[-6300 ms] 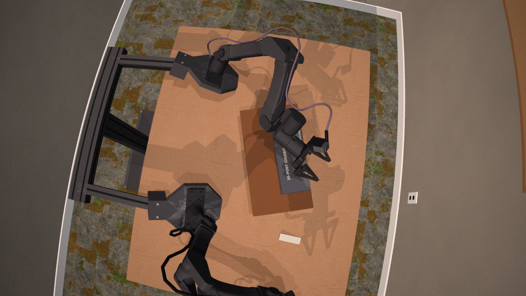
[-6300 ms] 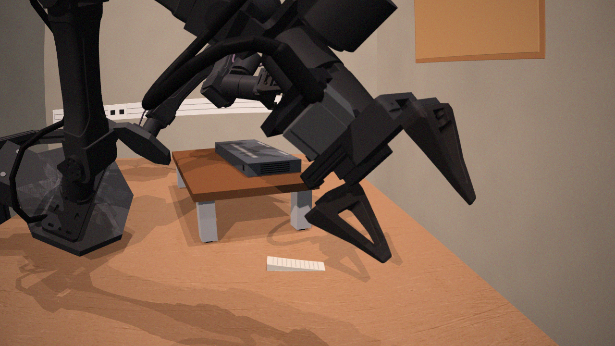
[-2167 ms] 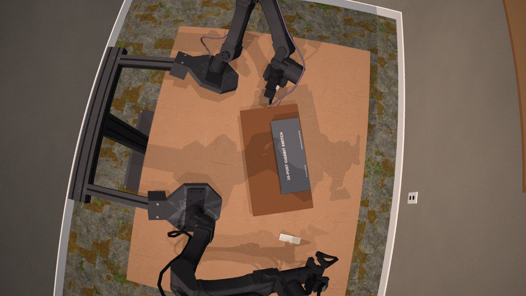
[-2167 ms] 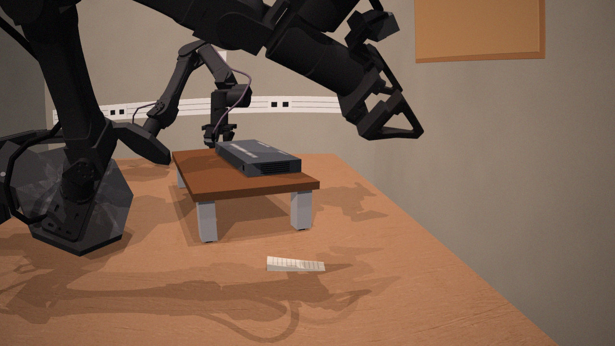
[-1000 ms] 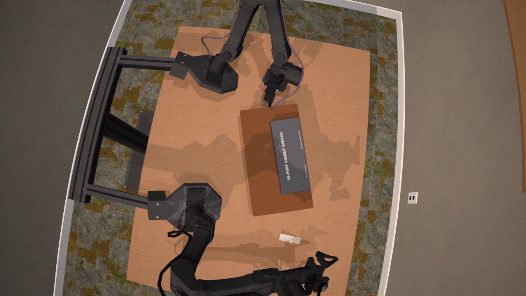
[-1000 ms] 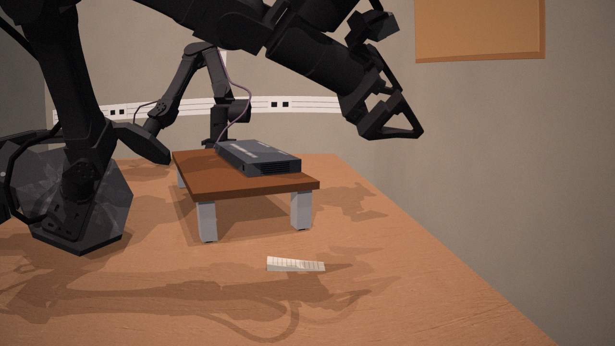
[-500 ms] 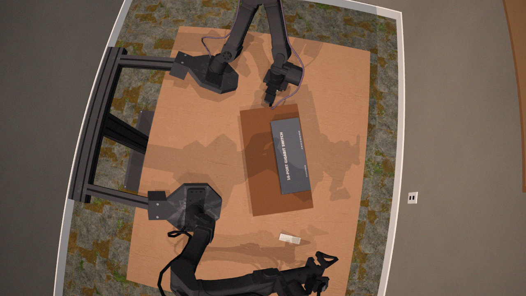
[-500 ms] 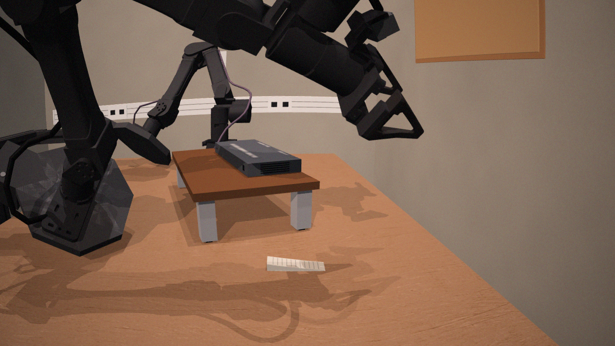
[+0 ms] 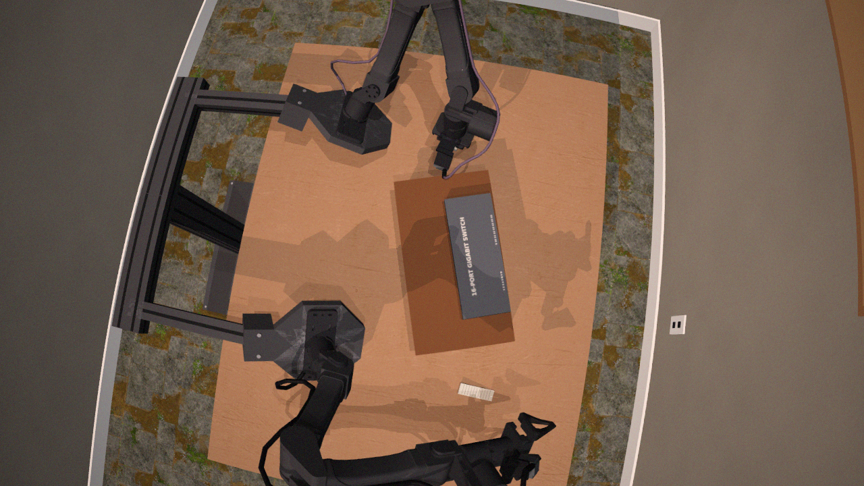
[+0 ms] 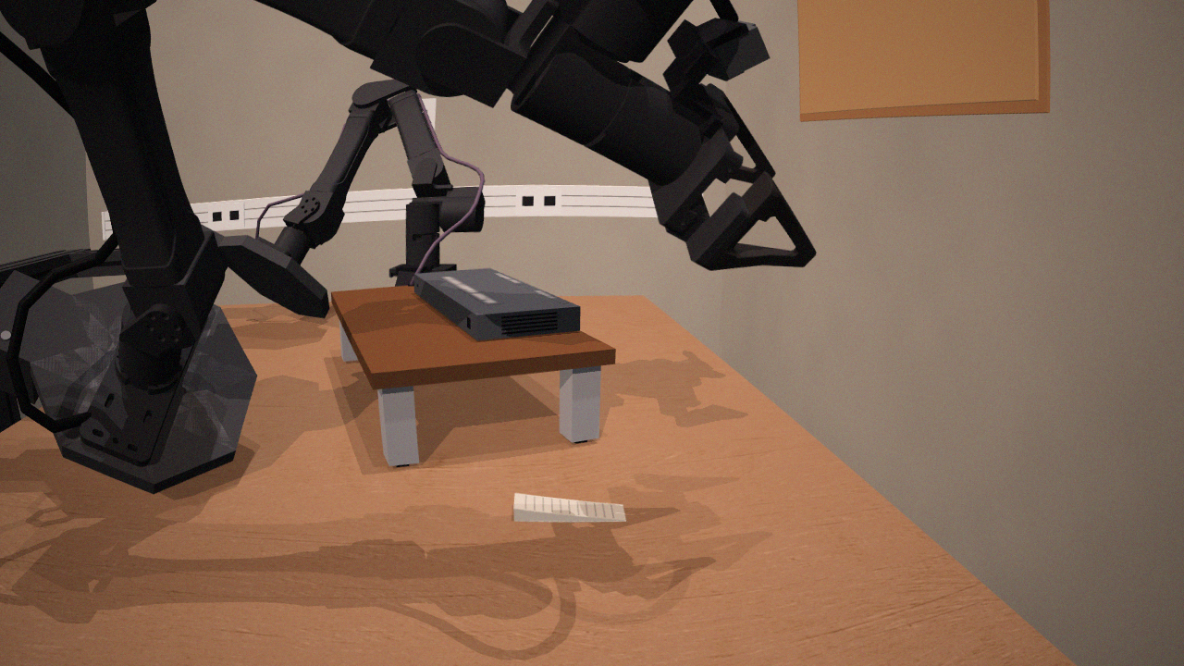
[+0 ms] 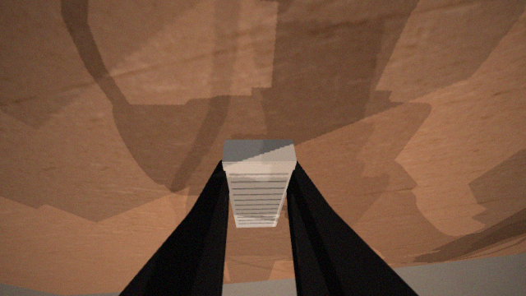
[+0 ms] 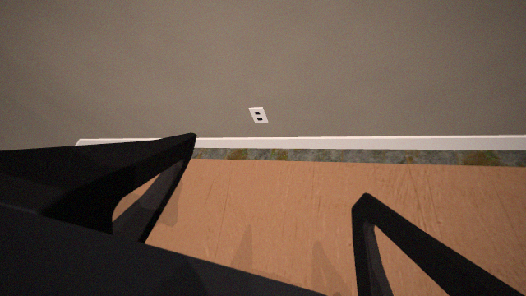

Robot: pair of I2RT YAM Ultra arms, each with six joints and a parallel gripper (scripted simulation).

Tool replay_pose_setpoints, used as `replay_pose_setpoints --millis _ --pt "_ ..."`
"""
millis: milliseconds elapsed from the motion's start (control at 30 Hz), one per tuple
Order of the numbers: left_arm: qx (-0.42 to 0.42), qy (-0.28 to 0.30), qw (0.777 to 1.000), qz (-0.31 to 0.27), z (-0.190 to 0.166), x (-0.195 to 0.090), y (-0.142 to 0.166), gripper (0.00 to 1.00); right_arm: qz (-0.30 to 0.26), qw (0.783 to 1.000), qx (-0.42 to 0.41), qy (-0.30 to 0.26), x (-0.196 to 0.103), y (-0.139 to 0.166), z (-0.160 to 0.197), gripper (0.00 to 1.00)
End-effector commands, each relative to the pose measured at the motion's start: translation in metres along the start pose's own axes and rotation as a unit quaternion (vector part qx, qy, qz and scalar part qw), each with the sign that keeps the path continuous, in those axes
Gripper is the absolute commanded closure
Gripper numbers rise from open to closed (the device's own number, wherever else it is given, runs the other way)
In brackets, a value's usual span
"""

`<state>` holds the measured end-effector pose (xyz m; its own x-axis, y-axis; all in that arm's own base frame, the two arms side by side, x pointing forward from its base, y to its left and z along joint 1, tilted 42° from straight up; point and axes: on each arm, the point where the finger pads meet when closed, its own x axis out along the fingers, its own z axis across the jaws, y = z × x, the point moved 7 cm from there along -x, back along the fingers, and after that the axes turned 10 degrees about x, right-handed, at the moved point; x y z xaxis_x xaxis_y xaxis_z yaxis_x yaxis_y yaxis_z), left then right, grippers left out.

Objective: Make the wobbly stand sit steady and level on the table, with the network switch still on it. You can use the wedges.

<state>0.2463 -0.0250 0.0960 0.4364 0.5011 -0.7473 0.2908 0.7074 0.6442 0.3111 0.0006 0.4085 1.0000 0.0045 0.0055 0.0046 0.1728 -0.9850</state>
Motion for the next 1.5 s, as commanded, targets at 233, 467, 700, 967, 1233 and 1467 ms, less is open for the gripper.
replay_pose_setpoints --millis 233,467,700,967,1233,1467 --pt "-0.006 -0.016 1.0 0.003 0.008 -0.029 0.004 1.0 -0.042 0.999 0.001 -0.029 -0.013 -0.026 0.014 0.0" --pt "-0.006 -0.017 1.0 0.001 0.008 -0.039 0.004 1.0 -0.042 0.999 0.001 -0.029 -0.013 -0.026 0.014 0.0" --pt "-0.005 -0.017 1.0 0.001 0.007 -0.051 0.004 1.0 -0.042 0.999 0.001 -0.029 -0.013 -0.026 0.014 0.0" --pt "-0.005 -0.017 1.0 0.0 0.007 -0.065 0.004 1.0 -0.042 0.999 0.001 -0.029 -0.013 -0.026 0.014 0.0" --pt "-0.007 -0.021 1.0 -0.003 0.008 -0.068 0.004 1.0 -0.042 0.999 0.001 -0.029 -0.013 -0.026 0.014 0.0" --pt "-0.001 -0.015 1.0 -0.003 0.008 -0.066 0.001 1.0 -0.042 0.999 0.001 -0.029 -0.013 -0.026 0.014 0.0"
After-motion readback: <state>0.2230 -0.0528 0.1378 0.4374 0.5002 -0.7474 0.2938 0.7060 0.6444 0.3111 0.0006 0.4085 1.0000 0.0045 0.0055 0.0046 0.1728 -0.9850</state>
